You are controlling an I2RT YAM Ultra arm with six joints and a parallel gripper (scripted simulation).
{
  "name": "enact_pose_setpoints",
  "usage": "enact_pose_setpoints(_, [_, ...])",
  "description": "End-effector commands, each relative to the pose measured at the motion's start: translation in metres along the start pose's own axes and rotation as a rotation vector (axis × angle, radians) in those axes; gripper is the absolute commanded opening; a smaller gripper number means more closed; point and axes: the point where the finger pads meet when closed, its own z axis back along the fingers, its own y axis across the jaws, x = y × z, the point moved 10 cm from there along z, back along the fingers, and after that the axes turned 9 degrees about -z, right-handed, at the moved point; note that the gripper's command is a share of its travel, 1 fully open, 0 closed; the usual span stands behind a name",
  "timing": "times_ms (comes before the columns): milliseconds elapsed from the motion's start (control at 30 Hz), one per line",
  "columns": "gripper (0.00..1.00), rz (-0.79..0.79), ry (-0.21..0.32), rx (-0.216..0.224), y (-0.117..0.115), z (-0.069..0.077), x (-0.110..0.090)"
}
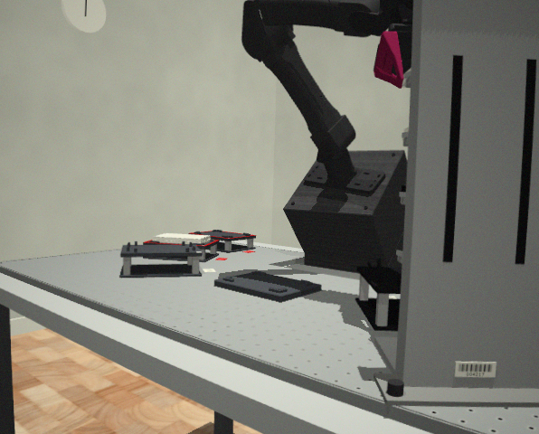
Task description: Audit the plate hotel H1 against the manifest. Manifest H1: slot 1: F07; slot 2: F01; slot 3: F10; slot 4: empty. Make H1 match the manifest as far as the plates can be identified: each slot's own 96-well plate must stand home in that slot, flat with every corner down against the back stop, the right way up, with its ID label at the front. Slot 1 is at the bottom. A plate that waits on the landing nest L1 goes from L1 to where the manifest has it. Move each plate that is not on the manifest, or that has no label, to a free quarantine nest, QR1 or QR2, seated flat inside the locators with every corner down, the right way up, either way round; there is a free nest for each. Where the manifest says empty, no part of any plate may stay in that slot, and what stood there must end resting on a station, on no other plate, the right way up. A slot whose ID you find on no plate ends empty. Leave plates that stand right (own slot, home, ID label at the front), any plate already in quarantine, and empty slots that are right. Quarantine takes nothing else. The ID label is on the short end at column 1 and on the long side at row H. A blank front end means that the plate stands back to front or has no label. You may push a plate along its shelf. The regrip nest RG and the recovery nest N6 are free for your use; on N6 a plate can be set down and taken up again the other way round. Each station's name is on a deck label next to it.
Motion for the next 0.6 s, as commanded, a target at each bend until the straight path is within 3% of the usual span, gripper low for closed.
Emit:
enact_pose_setpoints(0, [0.86, -0.009, -0.008, 0.005, 0.0, 0.006, 0.0])
enact_pose_setpoints(567, [0.86, -0.008, -0.007, 0.005, -0.002, 0.02, -0.014])
